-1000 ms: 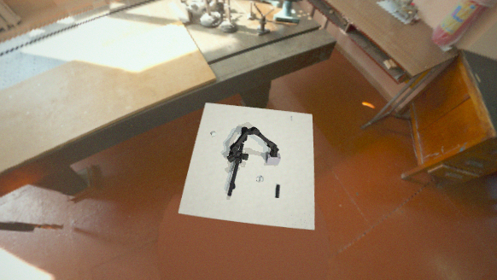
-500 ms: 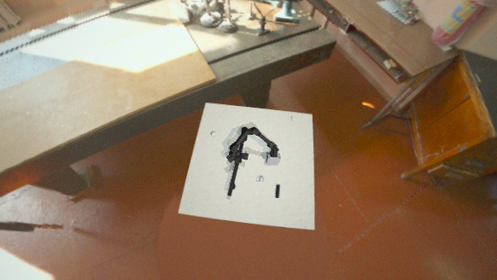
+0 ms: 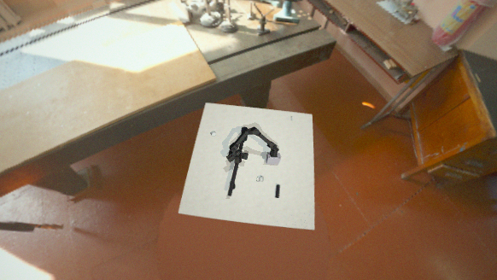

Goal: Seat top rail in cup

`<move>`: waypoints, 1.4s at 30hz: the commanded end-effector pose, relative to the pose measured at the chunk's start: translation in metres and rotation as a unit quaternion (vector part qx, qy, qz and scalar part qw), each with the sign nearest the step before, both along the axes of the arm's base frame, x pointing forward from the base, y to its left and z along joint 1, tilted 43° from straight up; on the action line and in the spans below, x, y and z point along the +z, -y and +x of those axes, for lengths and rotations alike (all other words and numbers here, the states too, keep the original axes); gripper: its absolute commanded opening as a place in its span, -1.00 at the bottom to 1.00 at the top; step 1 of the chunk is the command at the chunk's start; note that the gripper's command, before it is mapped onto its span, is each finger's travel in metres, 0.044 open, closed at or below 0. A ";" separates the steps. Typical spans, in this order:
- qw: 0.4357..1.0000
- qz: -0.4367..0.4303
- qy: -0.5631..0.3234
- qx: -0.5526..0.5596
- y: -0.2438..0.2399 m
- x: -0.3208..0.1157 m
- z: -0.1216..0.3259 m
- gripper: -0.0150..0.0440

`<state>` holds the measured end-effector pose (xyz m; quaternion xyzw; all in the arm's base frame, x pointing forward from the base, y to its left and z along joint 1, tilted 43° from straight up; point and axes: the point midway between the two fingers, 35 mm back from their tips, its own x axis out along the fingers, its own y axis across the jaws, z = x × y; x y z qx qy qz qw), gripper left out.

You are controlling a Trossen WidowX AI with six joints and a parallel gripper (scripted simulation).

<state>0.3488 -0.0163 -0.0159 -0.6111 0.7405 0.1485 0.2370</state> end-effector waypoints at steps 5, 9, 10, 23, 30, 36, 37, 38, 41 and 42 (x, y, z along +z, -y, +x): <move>1.000 -0.001 0.003 0.000 0.009 0.010 -0.002 -0.49; 1.000 -0.002 0.001 0.000 0.014 0.013 -0.004 -0.49; 1.000 -0.002 0.000 0.000 0.015 0.013 -0.004 -0.49; 1.000 -0.002 0.000 0.000 0.015 0.013 -0.004 -0.49; 1.000 -0.002 0.000 0.000 0.015 0.013 -0.004 -0.49; 1.000 -0.002 0.000 0.000 0.015 0.013 -0.004 -0.49; 1.000 -0.002 0.000 0.000 0.015 0.013 -0.004 -0.49; 1.000 -0.002 0.000 0.000 0.015 0.013 -0.004 -0.49; 1.000 -0.002 0.000 0.000 0.015 0.013 -0.004 -0.49; 1.000 -0.002 0.000 0.000 0.015 0.013 -0.004 -0.49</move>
